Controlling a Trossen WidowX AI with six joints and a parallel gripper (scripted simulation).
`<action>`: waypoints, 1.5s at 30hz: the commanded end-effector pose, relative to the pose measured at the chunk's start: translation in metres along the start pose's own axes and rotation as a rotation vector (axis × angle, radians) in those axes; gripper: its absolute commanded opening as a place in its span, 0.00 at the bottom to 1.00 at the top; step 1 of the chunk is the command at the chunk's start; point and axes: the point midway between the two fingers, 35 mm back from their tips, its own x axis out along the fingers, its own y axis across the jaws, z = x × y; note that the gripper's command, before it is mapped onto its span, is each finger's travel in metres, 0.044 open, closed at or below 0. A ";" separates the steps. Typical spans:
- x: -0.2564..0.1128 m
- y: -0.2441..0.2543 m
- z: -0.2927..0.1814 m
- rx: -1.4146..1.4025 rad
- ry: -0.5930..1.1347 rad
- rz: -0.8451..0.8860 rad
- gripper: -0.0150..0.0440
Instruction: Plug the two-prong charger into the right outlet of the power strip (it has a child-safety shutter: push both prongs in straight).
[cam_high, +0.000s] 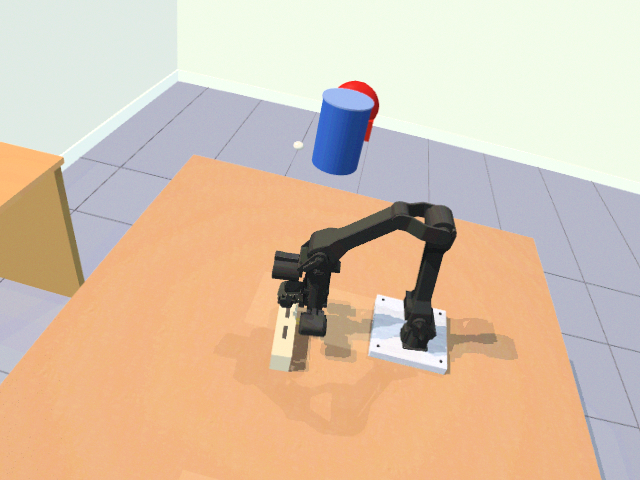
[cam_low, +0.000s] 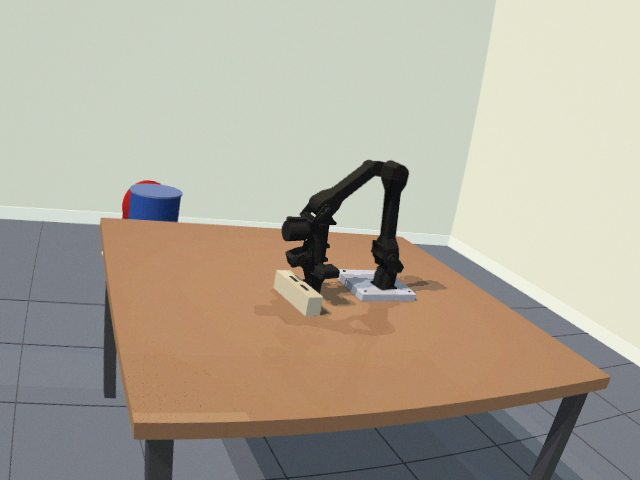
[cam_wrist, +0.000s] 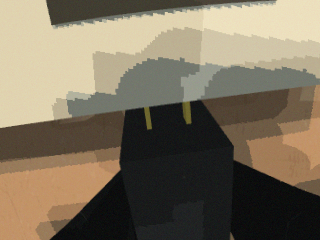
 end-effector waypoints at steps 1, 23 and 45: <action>-0.001 0.001 0.001 0.003 -0.003 0.004 0.25; -0.001 0.001 0.003 0.003 -0.003 0.004 0.25; -0.002 0.001 0.004 0.003 -0.003 0.004 0.25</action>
